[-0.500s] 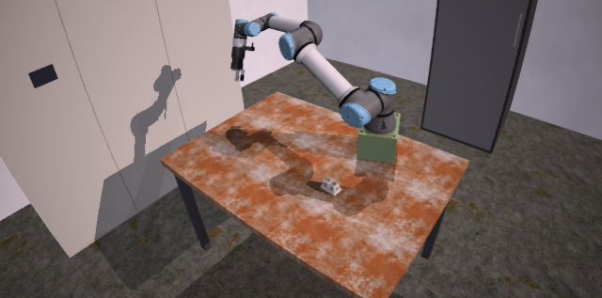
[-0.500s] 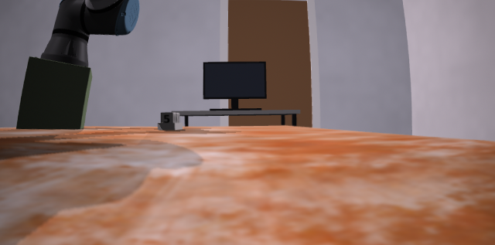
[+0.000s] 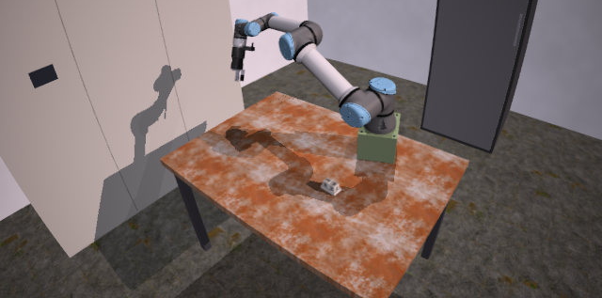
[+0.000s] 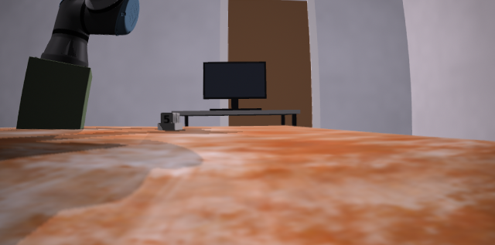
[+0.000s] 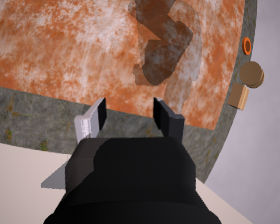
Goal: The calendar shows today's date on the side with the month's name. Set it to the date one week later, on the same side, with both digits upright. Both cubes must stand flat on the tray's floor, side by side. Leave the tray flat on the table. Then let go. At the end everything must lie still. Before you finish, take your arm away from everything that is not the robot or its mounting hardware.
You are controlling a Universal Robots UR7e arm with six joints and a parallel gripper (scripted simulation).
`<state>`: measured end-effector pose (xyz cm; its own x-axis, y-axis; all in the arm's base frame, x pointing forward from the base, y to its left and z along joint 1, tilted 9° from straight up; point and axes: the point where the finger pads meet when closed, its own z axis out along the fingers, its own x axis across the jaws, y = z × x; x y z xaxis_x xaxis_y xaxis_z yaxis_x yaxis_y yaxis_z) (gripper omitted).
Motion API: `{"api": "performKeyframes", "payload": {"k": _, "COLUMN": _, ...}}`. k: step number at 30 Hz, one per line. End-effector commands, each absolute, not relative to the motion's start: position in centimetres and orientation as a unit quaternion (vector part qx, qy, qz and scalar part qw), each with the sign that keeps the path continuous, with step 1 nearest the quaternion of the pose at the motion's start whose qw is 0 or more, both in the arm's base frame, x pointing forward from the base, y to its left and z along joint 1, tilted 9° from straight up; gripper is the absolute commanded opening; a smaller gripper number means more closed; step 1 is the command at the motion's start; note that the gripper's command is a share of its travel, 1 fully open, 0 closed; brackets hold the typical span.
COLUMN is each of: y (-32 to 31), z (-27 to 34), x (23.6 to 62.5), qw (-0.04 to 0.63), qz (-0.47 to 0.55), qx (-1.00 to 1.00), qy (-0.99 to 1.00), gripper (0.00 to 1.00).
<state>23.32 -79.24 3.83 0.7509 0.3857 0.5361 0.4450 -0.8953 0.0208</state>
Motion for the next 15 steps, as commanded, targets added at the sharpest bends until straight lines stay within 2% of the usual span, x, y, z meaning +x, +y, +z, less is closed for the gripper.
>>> {"api": "performKeyframes", "payload": {"k": 1, "y": -79.29, "z": 3.97, "x": 23.31, "qw": 0.053, "qz": -0.274, "qx": -0.934, "qy": -0.223, "gripper": 1.00}}
{"api": "performKeyframes", "payload": {"k": 15, "y": -78.87, "z": 4.17, "x": 24.03, "qw": 0.053, "qz": -0.272, "qx": -0.933, "qy": -0.228, "gripper": 1.00}}
